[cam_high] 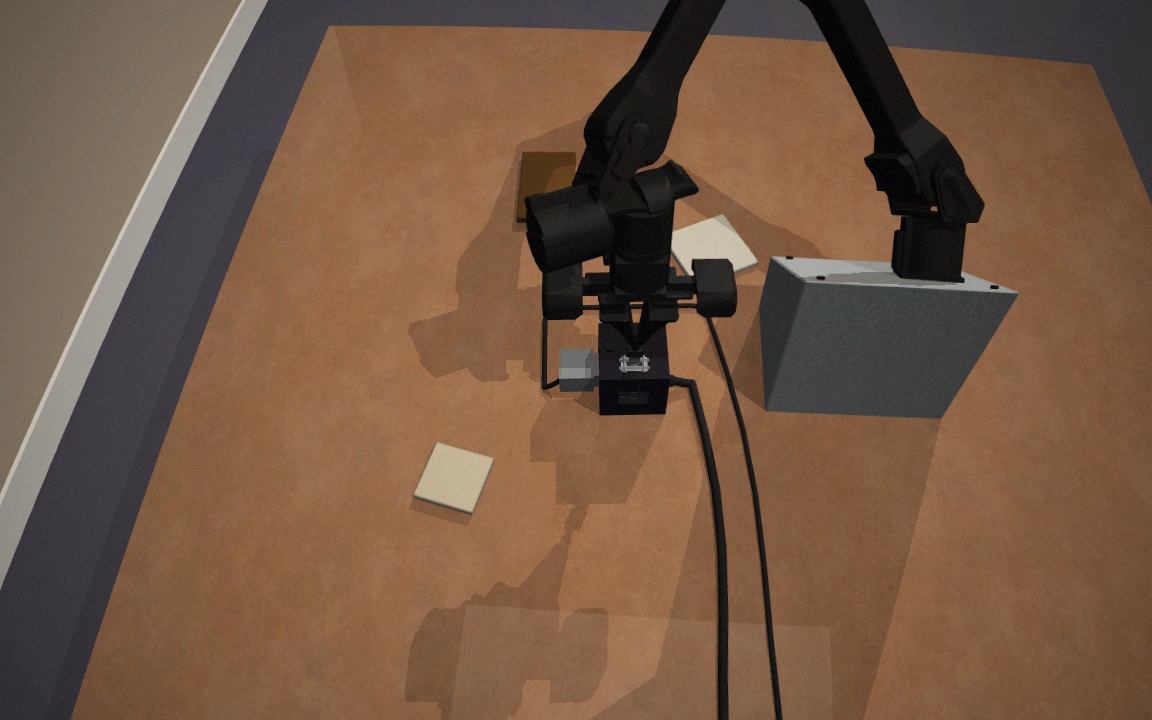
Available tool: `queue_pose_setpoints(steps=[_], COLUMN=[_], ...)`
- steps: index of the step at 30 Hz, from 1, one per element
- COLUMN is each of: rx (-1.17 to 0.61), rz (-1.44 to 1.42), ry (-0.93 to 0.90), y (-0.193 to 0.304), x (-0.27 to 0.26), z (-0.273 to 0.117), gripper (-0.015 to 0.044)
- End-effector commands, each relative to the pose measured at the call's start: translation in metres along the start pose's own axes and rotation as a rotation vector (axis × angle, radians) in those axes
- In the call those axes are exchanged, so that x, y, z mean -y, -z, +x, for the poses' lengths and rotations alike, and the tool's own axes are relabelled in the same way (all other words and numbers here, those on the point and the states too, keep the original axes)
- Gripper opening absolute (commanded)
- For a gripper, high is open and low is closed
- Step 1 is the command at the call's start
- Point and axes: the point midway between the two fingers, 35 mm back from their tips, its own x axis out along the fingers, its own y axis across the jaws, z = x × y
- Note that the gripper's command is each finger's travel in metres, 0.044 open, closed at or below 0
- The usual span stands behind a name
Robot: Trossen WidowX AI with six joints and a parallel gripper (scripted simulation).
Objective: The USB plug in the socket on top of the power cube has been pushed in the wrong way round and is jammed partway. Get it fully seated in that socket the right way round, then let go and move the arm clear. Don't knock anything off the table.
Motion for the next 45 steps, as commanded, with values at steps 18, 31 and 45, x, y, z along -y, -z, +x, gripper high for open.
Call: queue_pose_setpoints(steps=[18, 31, 45], rx=[-0.005, -0.005, -0.005], rz=[-0.004, -0.004, -0.004], ry=[0.0, 0.0, -0.001], y=[0.0003, 0.0002, 0.0], x=[-0.0001, -0.0001, -0.0001], z=[0.0022, 0.0037, 0.0054], gripper=[0.0, 0.0, 0.0])
